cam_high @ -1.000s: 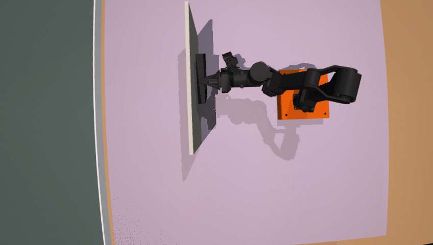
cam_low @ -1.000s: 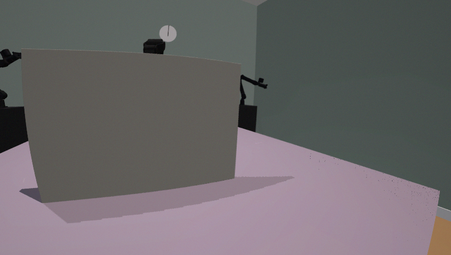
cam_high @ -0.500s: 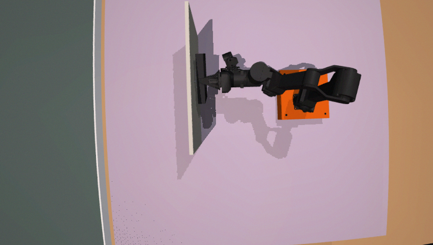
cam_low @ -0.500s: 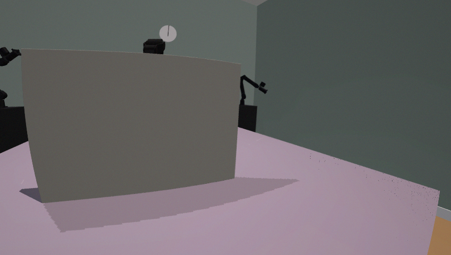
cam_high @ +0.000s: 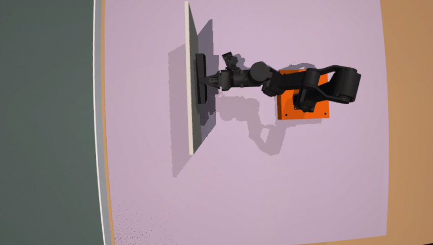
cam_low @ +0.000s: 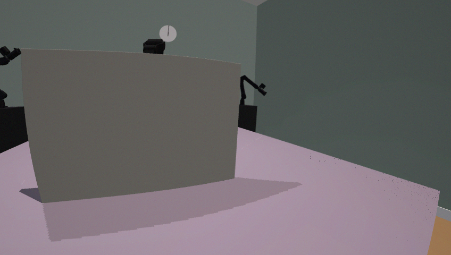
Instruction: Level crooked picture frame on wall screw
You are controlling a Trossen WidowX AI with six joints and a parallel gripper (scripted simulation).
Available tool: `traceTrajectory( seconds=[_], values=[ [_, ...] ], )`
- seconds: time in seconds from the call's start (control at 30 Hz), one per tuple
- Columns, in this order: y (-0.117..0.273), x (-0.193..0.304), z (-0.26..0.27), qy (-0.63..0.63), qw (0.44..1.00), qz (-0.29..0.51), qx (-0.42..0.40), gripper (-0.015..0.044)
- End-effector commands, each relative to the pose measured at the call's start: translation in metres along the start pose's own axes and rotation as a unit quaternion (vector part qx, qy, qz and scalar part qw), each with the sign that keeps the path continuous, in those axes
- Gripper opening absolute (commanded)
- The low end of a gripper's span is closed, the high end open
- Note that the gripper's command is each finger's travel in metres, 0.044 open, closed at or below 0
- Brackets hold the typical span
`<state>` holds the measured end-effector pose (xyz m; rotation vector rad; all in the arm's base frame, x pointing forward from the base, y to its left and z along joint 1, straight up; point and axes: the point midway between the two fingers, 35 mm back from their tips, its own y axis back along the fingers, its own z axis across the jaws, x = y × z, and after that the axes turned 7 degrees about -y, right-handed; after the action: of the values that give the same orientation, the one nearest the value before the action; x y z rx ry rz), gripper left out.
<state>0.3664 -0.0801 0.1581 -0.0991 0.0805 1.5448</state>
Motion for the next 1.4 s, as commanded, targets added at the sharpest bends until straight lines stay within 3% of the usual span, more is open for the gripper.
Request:
traceTrajectory(
  seconds=[0.0, 1.37],
  values=[
    [0.0000, -0.0001, -0.0002, -0.009, 1.000, 0.000, 0.000, 0.0000],
    [0.0000, -0.0008, -0.0010, -0.116, 0.993, 0.001, 0.000, 0.0000]
  ],
)
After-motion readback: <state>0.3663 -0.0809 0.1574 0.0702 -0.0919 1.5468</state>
